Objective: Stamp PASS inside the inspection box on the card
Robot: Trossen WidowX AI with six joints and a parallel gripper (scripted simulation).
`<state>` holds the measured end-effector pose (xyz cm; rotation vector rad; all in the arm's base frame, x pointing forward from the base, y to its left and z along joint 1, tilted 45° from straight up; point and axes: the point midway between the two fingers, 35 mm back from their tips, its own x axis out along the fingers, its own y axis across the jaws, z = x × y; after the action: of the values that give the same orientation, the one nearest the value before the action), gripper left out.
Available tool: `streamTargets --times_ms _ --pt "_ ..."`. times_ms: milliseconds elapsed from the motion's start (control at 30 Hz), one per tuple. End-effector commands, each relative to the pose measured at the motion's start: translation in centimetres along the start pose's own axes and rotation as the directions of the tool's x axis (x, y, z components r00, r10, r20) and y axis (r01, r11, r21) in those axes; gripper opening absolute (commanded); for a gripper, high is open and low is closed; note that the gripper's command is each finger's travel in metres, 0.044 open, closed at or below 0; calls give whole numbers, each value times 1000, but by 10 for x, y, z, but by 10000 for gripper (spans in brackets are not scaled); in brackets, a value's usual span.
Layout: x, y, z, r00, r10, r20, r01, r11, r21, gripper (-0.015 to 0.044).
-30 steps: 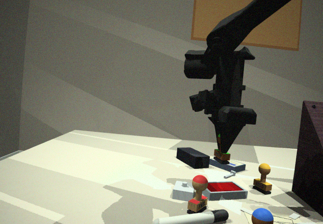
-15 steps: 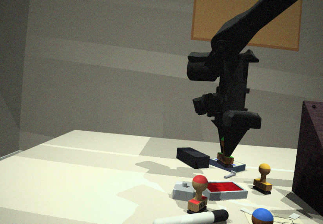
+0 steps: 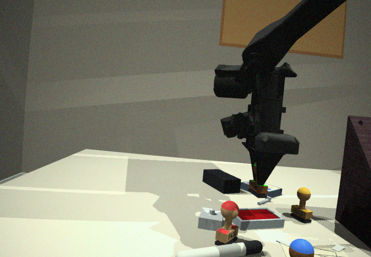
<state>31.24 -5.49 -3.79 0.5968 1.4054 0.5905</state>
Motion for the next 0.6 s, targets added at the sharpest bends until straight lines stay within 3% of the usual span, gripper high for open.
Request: streamTargets --times_ms 0,567 --pt "3 1 0 1000 5 3 -5 1000 6 0" --pt "14 1 0 1000 6 3 -6 1000 5 0"
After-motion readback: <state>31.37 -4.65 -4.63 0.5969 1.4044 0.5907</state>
